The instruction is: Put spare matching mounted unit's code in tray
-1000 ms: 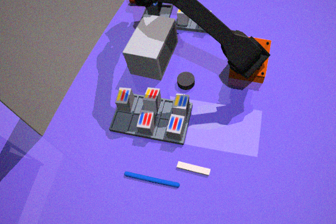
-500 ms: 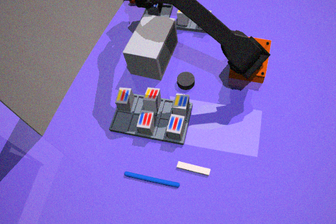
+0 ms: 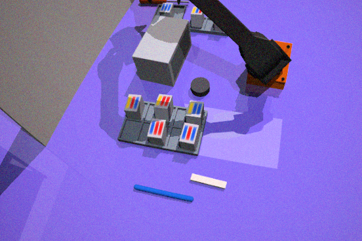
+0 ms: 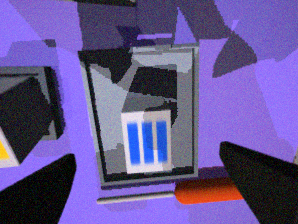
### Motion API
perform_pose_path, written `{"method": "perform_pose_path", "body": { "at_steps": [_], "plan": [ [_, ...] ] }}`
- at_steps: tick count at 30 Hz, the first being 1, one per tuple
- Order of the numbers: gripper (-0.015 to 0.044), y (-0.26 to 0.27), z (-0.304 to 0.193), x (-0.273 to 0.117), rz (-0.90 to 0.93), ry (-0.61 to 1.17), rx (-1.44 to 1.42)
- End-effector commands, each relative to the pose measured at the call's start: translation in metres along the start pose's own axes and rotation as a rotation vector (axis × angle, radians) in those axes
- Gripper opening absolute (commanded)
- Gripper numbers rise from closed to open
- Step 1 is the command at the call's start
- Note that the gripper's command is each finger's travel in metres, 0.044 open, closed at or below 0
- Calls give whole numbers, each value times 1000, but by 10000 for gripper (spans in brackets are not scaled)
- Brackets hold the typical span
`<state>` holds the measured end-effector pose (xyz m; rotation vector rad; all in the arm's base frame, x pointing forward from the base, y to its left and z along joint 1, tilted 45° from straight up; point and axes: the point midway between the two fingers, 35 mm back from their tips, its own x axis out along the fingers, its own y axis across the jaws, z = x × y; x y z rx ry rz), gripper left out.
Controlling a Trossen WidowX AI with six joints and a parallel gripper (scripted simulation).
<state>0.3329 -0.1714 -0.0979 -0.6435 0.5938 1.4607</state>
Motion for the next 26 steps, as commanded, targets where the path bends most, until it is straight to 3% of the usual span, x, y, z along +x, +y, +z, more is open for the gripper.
{"method": "perform_pose_path", "body": {
  "at_steps": [1, 26],
  "plan": [
    [440, 3, -1, -54, -20, 16, -4],
    [440, 2, -2, -63, -45, 29, 1]
  ]
}}
